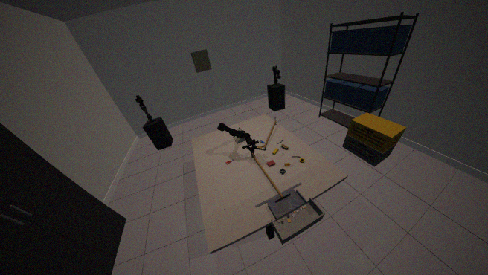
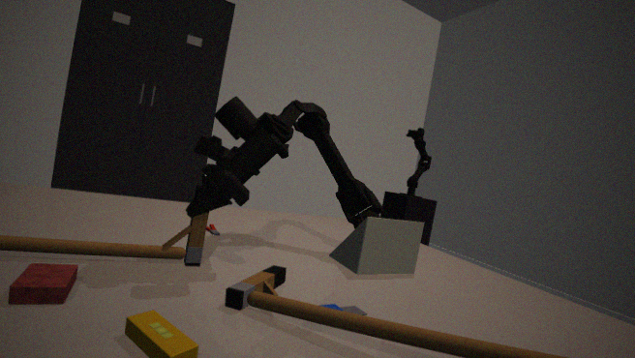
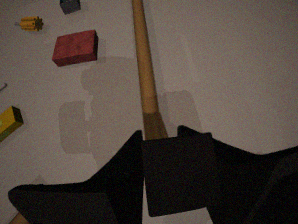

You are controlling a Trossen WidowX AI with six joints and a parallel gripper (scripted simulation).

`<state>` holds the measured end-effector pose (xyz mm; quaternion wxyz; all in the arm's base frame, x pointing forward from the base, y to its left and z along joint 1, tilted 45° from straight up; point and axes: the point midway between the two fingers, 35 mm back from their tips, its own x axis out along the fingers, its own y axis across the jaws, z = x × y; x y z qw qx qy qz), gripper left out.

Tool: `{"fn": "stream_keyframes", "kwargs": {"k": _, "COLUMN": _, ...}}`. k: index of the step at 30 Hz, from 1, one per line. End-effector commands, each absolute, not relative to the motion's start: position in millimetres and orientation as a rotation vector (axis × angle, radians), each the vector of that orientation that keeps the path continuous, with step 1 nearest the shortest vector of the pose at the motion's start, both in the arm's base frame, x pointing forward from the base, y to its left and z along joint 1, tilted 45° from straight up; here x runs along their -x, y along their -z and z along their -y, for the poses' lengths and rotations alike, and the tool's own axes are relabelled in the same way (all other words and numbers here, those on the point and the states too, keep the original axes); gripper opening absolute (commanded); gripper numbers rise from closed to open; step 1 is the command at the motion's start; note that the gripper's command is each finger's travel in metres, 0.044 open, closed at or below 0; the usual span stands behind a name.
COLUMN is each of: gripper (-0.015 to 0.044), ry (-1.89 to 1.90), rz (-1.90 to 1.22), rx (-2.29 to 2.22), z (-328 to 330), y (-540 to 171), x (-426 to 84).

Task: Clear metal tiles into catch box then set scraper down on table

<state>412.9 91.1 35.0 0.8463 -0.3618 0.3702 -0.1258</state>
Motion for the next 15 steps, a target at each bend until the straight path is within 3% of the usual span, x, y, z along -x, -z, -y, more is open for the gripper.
{"fn": "stream_keyframes", "kwargs": {"k": 1, "gripper": 0.0000, "ry": 0.257, "rz": -0.775, "rx": 0.762, "z": -95, "y": -37, "x": -421}}
{"fn": "stream_keyframes", "kwargs": {"k": 15, "gripper": 0.0000, "ry": 0.257, "rz": -0.774, "rx": 0.762, "z": -99, "y": -39, "x": -444}}
